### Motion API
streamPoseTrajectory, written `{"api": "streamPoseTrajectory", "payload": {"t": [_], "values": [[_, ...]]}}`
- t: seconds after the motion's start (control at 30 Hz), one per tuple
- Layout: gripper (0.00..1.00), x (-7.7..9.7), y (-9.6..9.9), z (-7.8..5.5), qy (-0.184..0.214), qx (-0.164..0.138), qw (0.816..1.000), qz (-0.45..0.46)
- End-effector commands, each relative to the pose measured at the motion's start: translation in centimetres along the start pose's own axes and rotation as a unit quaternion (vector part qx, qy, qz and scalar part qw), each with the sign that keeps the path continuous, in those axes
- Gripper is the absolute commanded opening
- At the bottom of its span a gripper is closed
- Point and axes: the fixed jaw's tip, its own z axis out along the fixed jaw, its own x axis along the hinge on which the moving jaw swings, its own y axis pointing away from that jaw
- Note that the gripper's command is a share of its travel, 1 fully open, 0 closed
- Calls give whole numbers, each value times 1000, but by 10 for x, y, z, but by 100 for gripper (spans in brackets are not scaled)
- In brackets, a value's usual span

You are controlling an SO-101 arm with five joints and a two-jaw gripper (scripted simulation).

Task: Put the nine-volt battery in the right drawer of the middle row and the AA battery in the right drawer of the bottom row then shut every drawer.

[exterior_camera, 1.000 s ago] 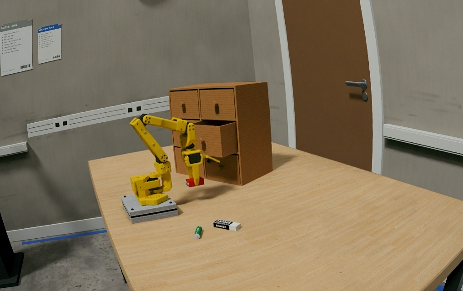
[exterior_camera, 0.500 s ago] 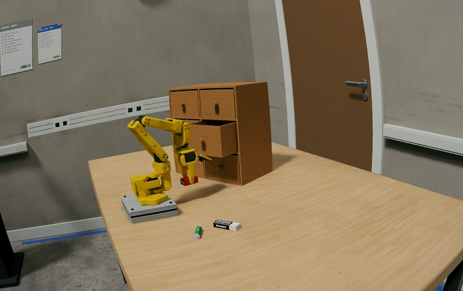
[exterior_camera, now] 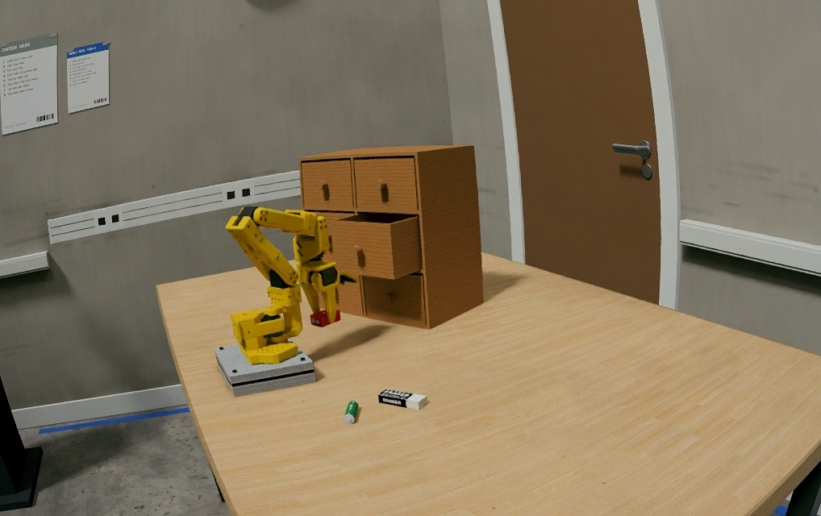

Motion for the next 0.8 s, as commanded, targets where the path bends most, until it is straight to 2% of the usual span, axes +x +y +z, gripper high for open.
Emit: {"api": "streamPoseTrajectory", "payload": {"t": [0.0,0.03,0.27,0.5,0.77], "values": [[0,3,3,1,5,0,1000,-7],[0,3,3,1,5,0,1000,-7],[0,-1,3,-24,-69,-5,998,-7],[0,3,3,-46,-143,-9,990,-8],[0,3,3,-47,-146,-9,989,-8]]}}
